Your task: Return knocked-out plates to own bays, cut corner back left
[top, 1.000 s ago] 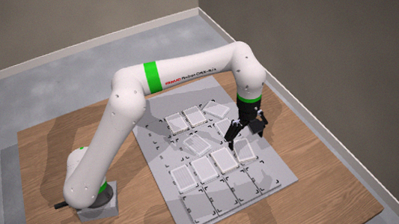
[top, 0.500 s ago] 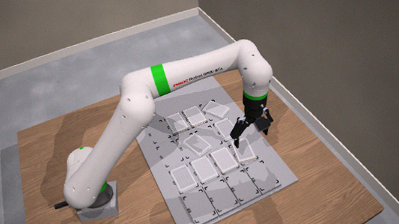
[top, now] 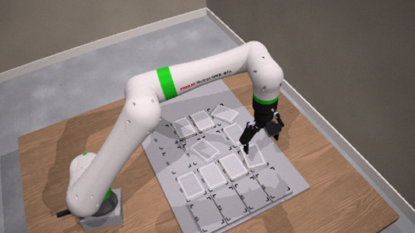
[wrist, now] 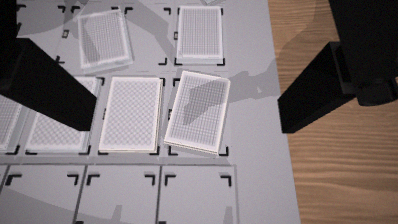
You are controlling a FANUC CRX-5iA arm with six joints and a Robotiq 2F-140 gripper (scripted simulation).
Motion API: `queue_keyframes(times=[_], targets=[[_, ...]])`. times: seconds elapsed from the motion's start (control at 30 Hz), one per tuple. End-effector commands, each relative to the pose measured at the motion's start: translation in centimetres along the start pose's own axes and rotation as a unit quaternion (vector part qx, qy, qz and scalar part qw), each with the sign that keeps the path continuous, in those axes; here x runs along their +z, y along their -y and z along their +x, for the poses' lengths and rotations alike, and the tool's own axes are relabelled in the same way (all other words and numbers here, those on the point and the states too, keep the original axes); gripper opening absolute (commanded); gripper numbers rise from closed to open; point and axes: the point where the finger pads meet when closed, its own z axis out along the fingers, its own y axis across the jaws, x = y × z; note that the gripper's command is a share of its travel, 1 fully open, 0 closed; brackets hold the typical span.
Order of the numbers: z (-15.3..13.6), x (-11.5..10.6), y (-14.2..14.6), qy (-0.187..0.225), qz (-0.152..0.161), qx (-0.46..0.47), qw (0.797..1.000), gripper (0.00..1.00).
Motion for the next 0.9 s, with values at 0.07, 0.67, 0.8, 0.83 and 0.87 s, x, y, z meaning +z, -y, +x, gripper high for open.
queue_keyframes(times=[0.07,0.67,0.8,0.83,0.87], targets=[[0.0,-0.2,0.0,-0.001,0.001,0.000,1.000,1.00],[0.0,-0.2,0.0,-0.001,0.001,0.000,1.000,1.00],[-0.8,-0.2,0.0,-0.001,0.001,0.000,1.000,1.00],[-1.2,-0.2,0.0,-0.001,0.001,0.000,1.000,1.00],[-1.6,-0.2,0.0,-0.001,0.001,0.000,1.000,1.00]])
